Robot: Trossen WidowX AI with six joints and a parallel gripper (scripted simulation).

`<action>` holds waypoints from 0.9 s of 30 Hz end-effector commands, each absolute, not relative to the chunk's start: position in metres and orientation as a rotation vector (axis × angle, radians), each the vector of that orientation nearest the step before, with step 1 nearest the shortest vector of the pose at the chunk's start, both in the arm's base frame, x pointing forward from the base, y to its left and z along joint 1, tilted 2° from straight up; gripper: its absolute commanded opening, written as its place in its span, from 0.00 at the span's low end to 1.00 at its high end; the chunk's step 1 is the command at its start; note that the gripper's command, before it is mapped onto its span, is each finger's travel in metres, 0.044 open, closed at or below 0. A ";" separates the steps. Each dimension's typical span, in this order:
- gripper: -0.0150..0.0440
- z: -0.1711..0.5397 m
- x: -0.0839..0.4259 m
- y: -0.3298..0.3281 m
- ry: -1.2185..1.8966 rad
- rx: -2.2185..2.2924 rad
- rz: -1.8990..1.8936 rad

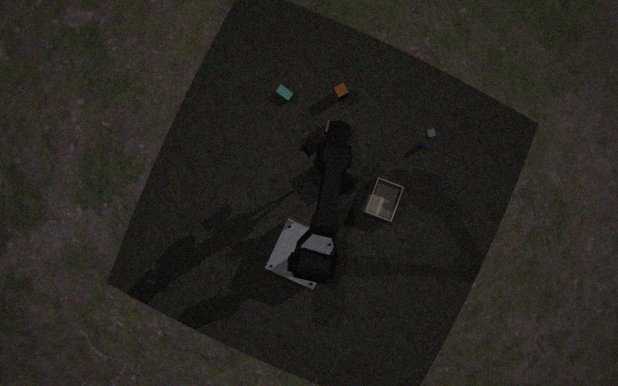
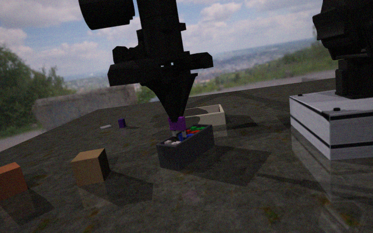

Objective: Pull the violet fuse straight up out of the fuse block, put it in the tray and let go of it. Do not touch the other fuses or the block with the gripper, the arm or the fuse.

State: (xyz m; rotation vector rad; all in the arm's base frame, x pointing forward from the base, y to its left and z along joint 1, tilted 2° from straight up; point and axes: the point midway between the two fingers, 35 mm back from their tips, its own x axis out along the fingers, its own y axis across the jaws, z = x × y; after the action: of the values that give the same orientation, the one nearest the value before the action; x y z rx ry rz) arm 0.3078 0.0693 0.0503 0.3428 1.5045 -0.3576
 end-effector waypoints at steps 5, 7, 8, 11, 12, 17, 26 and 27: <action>0.25 0.059 0.308 0.069 1.500 0.344 -0.363; 0.25 0.063 0.308 0.069 1.500 0.344 -0.363; 0.25 0.064 0.308 0.069 1.500 0.344 -0.363; 0.25 0.069 0.308 0.069 1.500 0.344 -0.363; 0.25 0.071 0.308 0.069 1.500 0.344 -0.363; 0.25 0.075 0.308 0.069 1.500 0.344 -0.363; 0.25 0.076 0.320 0.030 1.499 0.342 -0.364; 0.25 0.076 0.321 0.025 1.499 0.342 -0.364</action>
State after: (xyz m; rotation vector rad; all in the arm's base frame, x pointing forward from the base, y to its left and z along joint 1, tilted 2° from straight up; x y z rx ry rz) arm 0.3168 0.0395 0.0751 0.3437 1.5011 -0.3629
